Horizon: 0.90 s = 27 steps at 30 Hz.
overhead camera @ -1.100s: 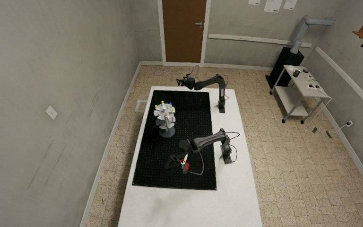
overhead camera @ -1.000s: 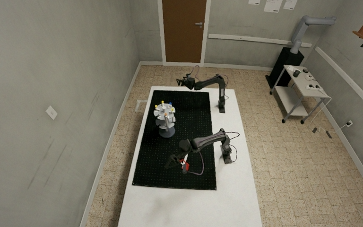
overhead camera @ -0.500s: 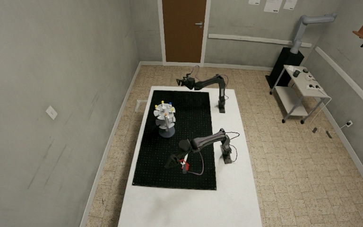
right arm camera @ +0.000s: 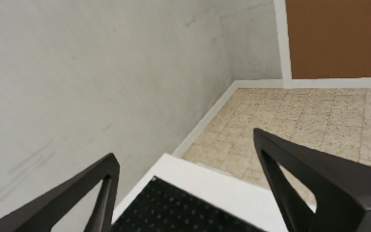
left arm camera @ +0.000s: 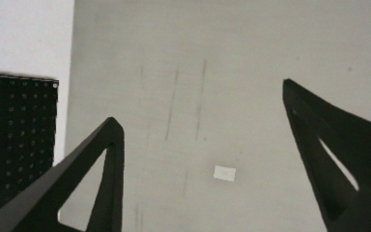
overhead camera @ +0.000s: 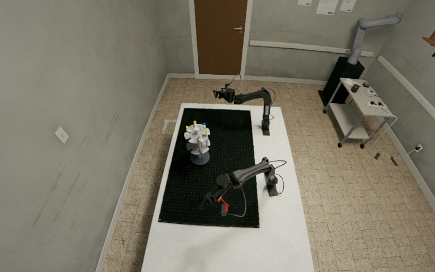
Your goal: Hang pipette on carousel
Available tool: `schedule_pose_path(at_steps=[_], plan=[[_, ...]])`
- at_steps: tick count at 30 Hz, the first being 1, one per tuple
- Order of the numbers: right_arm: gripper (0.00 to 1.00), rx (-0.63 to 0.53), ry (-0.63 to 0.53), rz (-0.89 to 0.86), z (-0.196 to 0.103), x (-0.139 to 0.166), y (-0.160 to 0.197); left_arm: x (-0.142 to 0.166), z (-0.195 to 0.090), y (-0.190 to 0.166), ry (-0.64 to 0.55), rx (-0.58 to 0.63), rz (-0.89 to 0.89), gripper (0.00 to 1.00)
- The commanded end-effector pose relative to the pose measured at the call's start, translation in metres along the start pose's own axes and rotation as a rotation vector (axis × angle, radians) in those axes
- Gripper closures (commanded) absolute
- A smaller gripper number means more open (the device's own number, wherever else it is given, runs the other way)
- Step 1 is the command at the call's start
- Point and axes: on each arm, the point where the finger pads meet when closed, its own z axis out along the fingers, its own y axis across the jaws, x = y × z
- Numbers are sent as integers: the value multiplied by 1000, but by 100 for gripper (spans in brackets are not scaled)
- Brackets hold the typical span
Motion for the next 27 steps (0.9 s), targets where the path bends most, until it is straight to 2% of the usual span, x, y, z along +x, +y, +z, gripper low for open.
schedule_pose_path(at_steps=[1,5,22,27], plan=[[0,-22,-10,10,-1,-18,-3,0,-4,-16,16,9,24,0],[0,-24,-21,21,5,-31,-12,-9,1,-24,16,10,24,0],[0,-24,-25,19,29,-55,-46,-43,16,-55,16,10,25,0],[0,-129,99,-95,-12,-63,-36,-38,12,-57,20,19,18,0]])
